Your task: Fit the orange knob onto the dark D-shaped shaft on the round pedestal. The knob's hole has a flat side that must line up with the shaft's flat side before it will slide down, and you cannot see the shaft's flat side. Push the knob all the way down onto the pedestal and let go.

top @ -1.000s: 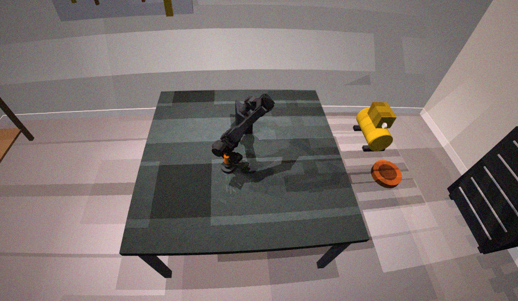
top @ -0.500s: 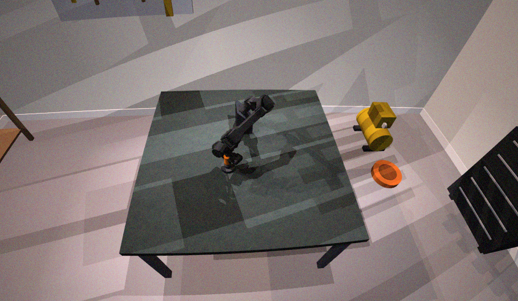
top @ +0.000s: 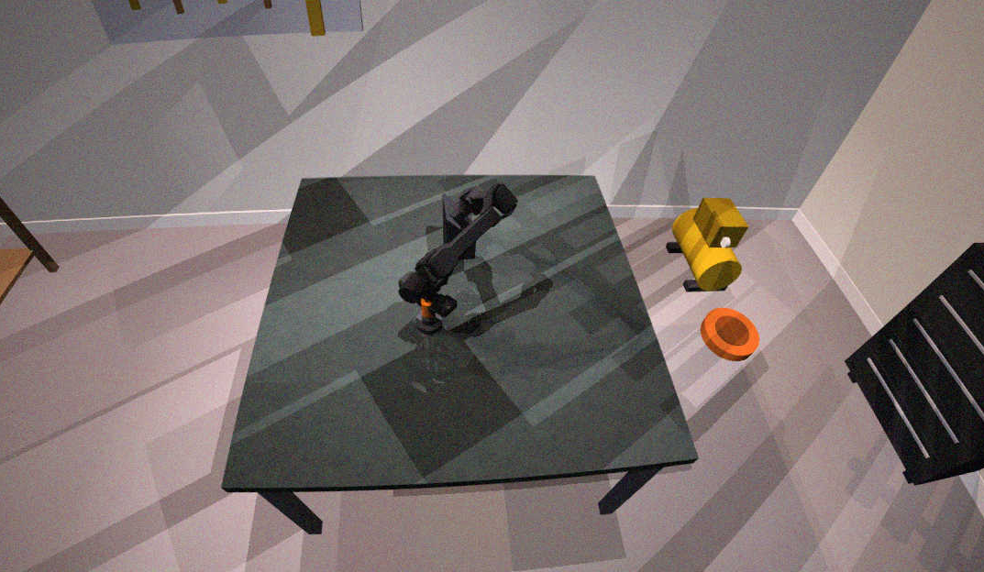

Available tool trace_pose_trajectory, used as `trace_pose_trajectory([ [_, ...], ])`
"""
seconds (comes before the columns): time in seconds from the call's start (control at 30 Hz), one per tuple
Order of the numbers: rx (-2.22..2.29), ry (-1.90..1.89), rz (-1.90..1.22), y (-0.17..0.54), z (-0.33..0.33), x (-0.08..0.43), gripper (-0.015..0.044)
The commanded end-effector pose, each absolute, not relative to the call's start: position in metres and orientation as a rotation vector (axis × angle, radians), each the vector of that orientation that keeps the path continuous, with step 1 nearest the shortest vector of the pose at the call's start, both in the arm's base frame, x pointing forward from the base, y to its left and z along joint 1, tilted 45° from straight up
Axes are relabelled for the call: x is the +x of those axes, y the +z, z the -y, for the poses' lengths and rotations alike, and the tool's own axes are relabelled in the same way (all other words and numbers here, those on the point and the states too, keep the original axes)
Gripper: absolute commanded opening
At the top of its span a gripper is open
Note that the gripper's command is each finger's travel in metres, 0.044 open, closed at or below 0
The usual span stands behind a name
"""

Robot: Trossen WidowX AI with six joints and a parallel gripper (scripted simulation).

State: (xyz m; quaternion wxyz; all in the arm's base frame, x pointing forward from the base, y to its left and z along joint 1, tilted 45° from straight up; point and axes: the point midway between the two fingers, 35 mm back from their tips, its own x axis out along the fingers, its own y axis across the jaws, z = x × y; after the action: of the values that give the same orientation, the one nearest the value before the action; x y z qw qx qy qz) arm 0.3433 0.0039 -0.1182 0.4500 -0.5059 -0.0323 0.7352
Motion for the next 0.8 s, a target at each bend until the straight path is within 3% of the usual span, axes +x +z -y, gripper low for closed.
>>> trace_pose_trajectory([
  [0.0,-1.244,1.818,0.08,-0.1181,-0.0048,0.3393,0.0],
  [0.27,-1.183,1.802,0.001,-0.1151,-0.0018,0.3401,0.0],
  [0.77,-0.5,1.501,-0.754,-0.1174,-0.0032,0.3428,0.0],
])
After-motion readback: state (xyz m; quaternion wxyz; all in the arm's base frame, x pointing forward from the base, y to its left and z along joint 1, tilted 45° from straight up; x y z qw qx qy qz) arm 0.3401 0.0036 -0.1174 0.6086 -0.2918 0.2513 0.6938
